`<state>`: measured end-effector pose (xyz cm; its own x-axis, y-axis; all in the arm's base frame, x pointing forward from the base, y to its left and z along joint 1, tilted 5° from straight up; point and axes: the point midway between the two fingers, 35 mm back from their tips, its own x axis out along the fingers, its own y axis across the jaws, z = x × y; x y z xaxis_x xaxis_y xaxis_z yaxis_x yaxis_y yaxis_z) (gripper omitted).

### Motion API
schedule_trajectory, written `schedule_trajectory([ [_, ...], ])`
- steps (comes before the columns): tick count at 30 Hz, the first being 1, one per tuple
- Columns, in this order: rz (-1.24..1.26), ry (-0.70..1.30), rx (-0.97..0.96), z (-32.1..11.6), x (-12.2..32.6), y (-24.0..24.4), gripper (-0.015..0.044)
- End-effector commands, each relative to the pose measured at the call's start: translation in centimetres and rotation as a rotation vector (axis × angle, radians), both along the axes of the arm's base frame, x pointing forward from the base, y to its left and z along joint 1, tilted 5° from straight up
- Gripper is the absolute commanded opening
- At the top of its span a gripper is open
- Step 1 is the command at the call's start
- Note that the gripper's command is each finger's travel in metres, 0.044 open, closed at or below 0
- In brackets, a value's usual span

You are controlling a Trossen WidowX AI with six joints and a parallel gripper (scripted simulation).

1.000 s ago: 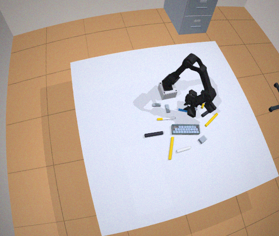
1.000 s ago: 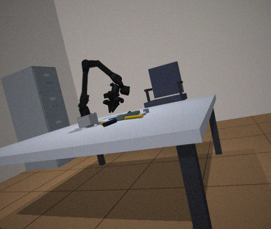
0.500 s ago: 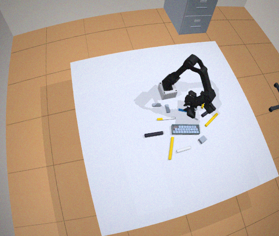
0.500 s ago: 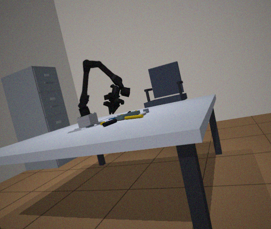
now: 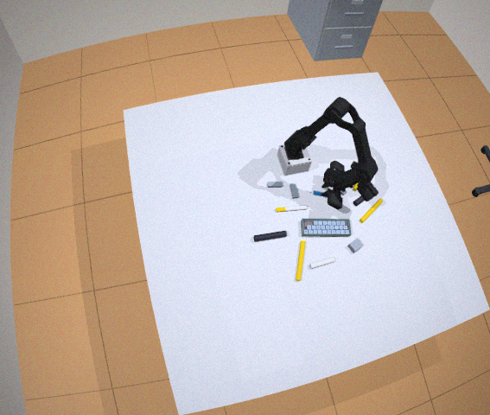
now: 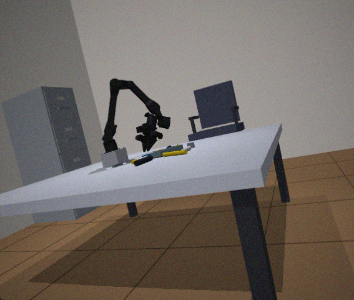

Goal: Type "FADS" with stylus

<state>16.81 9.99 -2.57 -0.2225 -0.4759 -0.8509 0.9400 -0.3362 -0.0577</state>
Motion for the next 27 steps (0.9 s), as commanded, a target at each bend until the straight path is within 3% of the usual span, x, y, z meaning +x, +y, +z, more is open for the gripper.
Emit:
schedule_trajectory([
  [1, -0.004, 0.004, -0.005, -0.4, -0.2, -0.1, 0.0150],
  [27, -0.004, 0.004, -0.005, -2.3, -0.3, -0.1, 0.0150],
])
